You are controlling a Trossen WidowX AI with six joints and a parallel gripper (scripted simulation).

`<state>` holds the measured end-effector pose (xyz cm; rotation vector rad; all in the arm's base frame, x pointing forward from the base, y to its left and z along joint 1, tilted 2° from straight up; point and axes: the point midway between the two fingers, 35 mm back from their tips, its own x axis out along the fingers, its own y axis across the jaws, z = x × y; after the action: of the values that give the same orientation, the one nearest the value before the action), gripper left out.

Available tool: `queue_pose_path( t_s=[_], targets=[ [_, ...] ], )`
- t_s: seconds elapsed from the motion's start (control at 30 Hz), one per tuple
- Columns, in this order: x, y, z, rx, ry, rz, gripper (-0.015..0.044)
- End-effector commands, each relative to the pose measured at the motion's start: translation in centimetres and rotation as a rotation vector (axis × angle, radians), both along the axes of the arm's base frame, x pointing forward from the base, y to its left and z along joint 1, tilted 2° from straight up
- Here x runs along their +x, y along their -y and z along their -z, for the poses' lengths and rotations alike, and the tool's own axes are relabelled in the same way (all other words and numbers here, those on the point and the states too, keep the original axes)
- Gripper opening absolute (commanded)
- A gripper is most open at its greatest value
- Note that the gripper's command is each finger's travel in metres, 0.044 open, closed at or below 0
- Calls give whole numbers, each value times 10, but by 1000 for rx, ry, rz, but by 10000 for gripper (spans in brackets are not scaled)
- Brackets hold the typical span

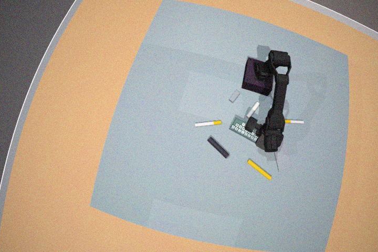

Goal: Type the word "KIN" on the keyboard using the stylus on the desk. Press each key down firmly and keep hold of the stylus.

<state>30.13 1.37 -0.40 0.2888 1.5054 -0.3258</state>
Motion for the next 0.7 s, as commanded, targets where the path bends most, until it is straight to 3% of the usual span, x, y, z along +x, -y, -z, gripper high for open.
queue_pose_path(
  t_s=[0.0,0.1,0.47,0.67],
  targets=[
    [-8,21,0,-5,-7,3,0],
    [-23,53,0,-8,-8,3,0],
    [-24,57,0,-9,-9,3,0],
    [-46,109,-2,-13,-11,3,0]
  ],
)
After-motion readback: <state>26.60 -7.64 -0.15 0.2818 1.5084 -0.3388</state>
